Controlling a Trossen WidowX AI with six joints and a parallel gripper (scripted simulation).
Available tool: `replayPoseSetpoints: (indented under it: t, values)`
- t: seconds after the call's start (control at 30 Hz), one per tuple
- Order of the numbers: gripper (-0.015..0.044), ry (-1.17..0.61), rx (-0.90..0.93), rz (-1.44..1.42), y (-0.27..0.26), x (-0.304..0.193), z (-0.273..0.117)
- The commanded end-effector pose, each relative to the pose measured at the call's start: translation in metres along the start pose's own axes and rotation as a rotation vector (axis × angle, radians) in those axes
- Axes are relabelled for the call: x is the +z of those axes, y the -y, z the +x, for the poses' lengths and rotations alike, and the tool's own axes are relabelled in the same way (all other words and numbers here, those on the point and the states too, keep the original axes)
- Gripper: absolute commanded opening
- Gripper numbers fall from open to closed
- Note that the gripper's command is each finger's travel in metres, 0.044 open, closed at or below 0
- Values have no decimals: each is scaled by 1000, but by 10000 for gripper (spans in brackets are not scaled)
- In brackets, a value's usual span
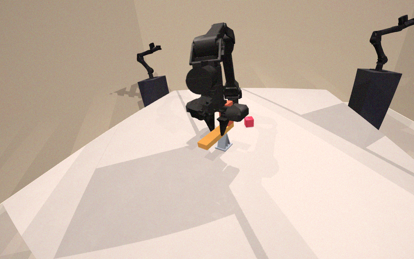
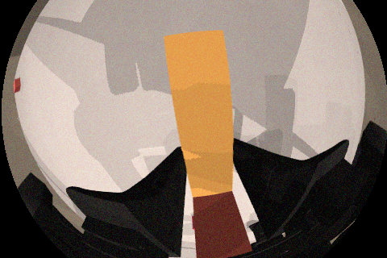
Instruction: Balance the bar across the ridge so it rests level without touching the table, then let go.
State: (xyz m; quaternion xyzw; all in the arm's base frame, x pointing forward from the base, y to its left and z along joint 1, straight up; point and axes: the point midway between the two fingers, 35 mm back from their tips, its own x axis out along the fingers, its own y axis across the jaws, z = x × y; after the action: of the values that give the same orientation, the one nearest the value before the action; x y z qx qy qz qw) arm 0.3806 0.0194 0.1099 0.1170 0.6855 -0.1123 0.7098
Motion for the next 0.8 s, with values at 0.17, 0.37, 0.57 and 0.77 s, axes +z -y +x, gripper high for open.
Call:
replayPoseSetpoints:
  t: [0.17, 0.37, 0.57, 0.77]
  values:
    - [0, 0, 0, 0, 0, 0, 0]
    - [0, 0, 0, 0, 0, 0, 0]
    - [0, 0, 0, 0, 0, 0, 0]
    - [131, 0, 0, 0, 0, 0, 0]
